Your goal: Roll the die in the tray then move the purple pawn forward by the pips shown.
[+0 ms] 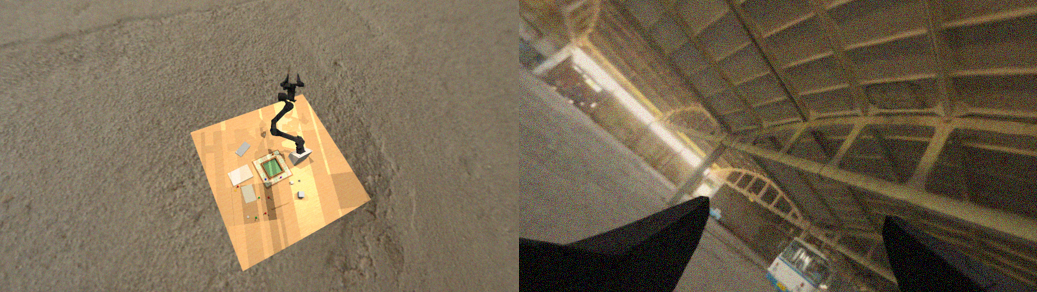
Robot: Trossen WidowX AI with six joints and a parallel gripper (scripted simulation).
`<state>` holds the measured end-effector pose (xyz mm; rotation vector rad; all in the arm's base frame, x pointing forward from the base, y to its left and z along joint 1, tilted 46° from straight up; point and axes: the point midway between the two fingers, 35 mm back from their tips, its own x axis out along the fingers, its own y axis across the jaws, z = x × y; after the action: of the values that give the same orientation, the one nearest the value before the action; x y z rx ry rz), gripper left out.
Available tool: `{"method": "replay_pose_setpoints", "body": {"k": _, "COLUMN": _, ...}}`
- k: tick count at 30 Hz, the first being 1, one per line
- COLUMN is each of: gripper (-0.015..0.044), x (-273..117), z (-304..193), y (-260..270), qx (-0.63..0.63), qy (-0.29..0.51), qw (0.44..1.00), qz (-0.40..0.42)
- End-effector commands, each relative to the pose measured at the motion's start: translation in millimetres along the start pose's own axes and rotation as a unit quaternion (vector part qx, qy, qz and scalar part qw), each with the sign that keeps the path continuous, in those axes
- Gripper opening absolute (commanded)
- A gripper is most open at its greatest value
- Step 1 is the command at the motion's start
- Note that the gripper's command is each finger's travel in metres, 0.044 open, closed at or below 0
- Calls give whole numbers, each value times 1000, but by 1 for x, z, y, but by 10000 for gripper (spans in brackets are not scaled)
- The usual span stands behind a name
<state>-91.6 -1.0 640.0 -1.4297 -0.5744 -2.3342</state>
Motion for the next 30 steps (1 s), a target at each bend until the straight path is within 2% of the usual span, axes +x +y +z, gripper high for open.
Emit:
{"method": "replay_pose_setpoints", "body": {"k": 1, "gripper": 374, "x": 0, "z": -1, "y": -1, "qx": -1, "qy": 1, "qw": 1000, "qz": -2}}
{"method": "replay_pose_setpoints", "body": {"k": 5, "gripper": 275, "x": 4, "z": -13, "y": -32, "qx": -14, "qy": 12, "qw": 999, "qz": -46}}
{"method": "replay_pose_setpoints", "body": {"k": 11, "gripper": 275, "x": -2, "z": -39, "y": -124, "qx": -54, "qy": 38, "qw": 982, "qz": -177}}
{"method": "replay_pose_setpoints", "body": {"k": 18, "gripper": 275, "x": -33, "z": -44, "y": -220, "qx": -95, "qy": 52, "qw": 945, "qz": -308}}
{"method": "replay_pose_setpoints", "body": {"k": 24, "gripper": 275, "x": -81, "z": -33, "y": -299, "qx": -114, "qy": 49, "qw": 896, "qz": -426}}
{"method": "replay_pose_setpoints", "body": {"k": 30, "gripper": 275, "x": -148, "z": -10, "y": -366, "qx": -121, "qy": 30, "qw": 830, "qz": -544}}
